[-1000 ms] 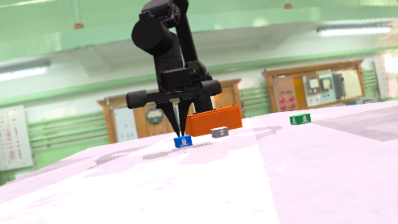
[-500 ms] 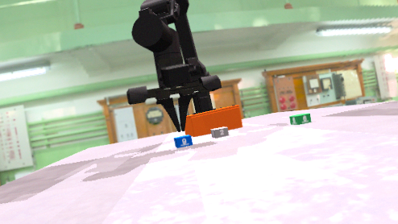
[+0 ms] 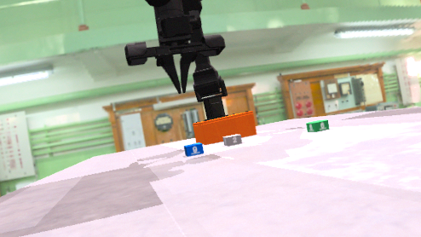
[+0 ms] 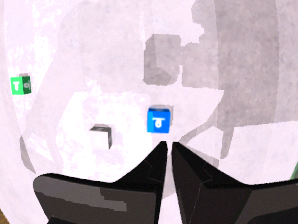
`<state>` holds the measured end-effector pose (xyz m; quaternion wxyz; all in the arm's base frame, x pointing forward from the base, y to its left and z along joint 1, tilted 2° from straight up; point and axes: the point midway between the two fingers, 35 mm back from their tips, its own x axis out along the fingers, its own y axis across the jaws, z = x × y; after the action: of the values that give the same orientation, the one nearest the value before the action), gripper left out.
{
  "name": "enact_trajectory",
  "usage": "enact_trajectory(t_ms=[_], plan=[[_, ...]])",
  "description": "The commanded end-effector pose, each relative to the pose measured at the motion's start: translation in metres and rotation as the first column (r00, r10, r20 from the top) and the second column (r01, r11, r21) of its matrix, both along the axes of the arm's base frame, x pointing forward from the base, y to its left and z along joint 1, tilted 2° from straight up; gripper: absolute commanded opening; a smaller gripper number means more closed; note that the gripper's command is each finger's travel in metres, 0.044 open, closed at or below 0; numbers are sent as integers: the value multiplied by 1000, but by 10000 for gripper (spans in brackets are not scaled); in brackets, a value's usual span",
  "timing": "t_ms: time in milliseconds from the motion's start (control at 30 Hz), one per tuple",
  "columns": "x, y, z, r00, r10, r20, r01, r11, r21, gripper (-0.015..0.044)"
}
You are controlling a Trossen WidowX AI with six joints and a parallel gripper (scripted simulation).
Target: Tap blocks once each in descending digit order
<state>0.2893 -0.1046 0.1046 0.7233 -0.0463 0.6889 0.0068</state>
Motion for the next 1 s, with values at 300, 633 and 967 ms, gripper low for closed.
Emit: enact_trajectory(t_ms=[300,633,967], plan=[[34,112,4,1000,-2,-10,3,1000,20,20],[20,265,-1,1000,-2,-11,2,1000,31,20],[23,268,-59,1000,-2,-11,2,1000,31,20]])
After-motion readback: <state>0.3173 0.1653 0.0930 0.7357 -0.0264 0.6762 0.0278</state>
